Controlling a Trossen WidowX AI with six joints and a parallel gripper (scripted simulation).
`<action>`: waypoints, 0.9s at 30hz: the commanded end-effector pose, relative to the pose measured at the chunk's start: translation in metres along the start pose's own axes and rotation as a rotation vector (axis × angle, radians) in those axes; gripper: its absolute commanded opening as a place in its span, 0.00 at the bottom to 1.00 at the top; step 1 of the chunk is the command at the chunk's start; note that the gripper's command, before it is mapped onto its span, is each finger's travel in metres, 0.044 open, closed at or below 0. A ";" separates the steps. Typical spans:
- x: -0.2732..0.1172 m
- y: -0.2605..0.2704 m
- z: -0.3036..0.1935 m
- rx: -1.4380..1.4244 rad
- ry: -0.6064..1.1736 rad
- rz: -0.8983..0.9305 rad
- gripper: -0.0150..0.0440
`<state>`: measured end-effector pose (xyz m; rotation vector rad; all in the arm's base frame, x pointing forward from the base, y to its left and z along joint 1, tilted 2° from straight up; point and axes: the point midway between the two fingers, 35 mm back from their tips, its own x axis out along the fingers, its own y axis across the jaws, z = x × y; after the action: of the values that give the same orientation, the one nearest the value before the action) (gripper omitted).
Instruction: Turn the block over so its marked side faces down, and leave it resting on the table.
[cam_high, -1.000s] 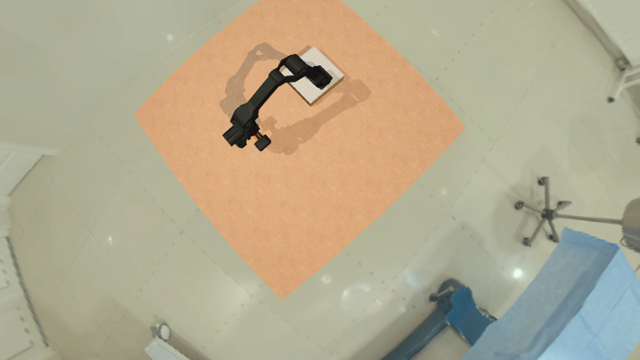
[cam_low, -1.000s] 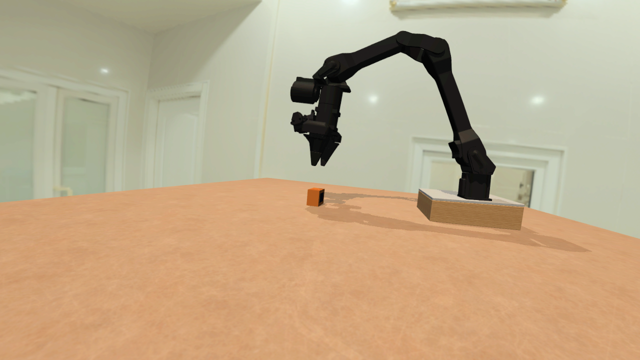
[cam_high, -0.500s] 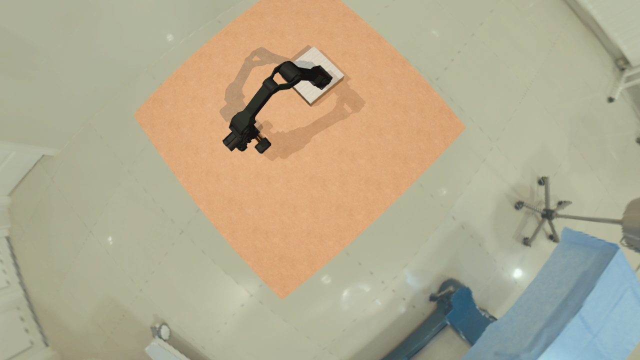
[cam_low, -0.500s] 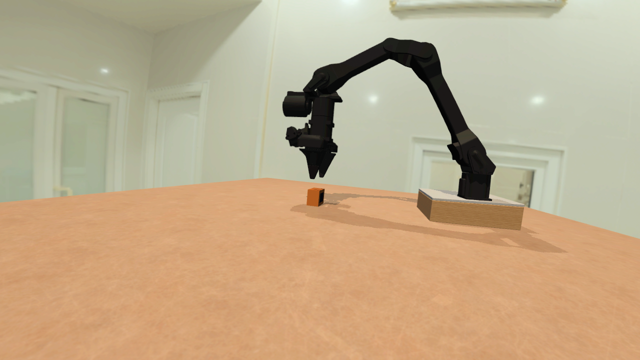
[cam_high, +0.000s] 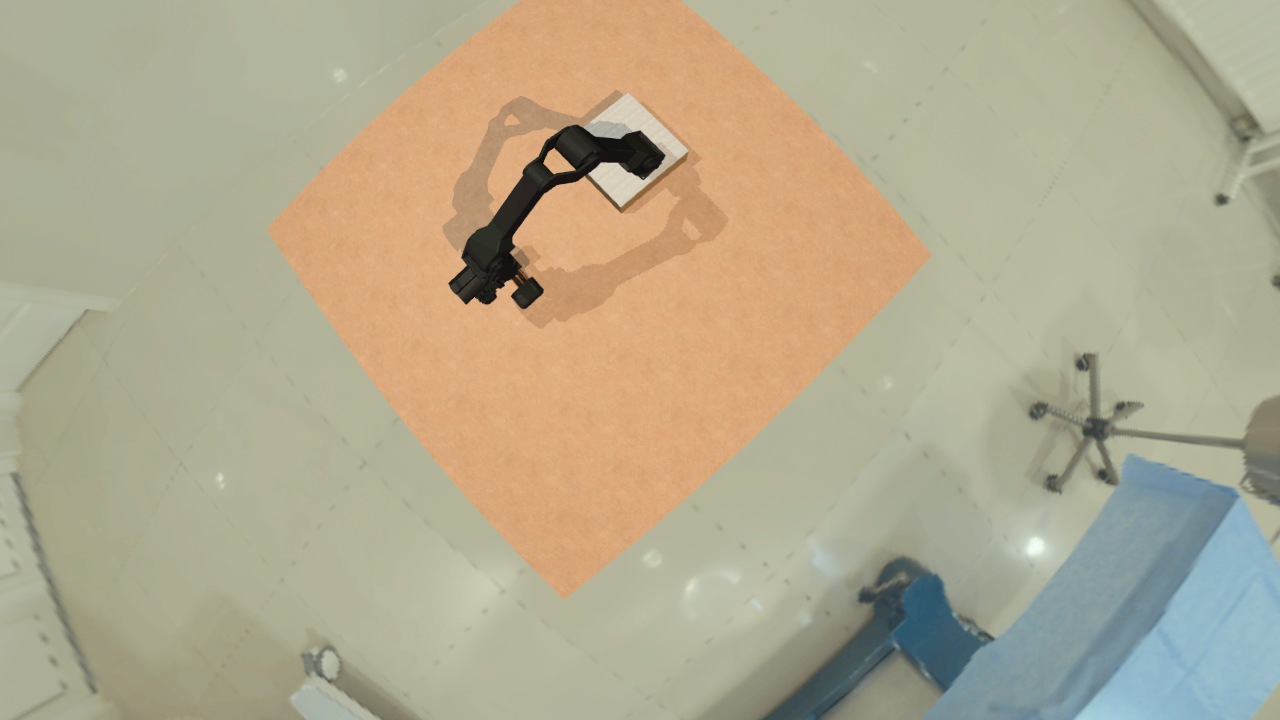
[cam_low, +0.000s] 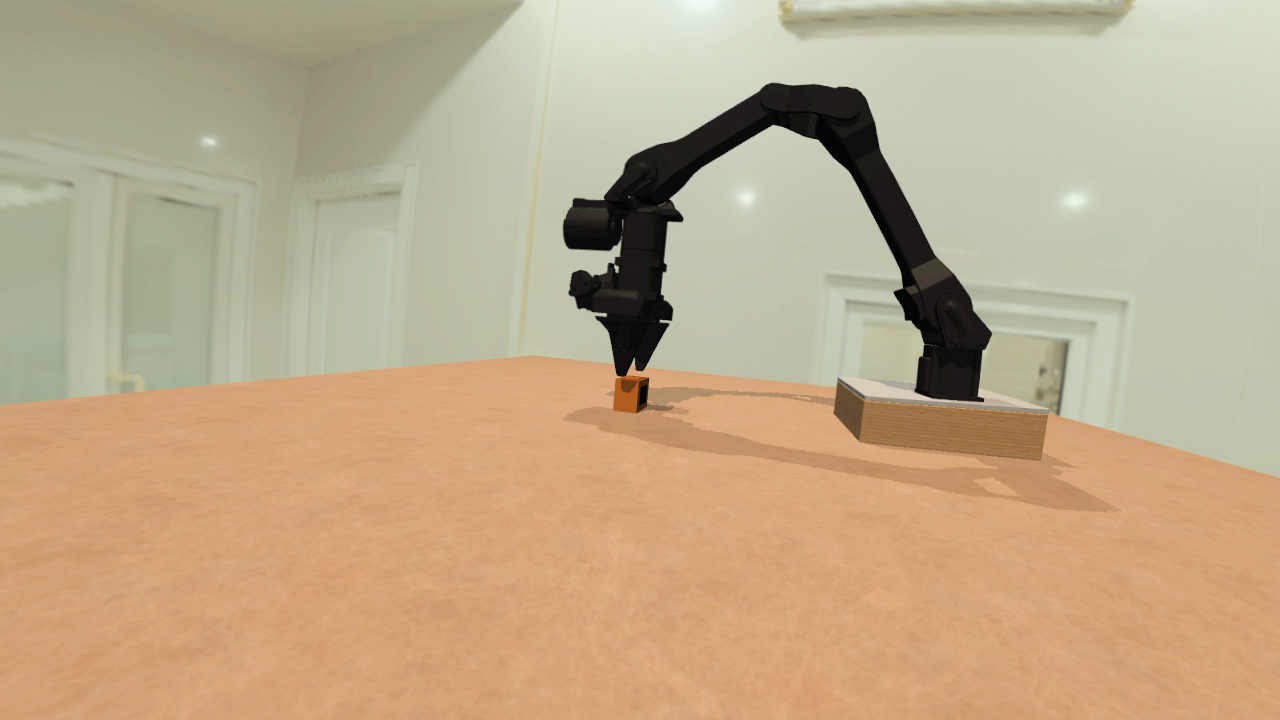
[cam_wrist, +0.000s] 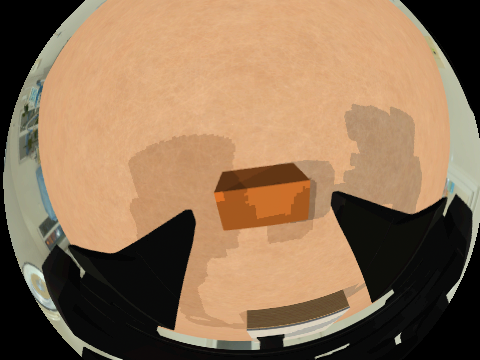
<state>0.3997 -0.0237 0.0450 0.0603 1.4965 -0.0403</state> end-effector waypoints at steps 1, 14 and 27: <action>0.009 0.000 -0.003 -0.002 0.011 0.003 1.00; 0.023 0.000 -0.003 -0.002 0.011 0.003 0.87; 0.023 0.000 -0.003 -0.002 0.011 0.003 0.65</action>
<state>0.3988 -0.0234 0.0231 0.0604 1.5051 -0.0393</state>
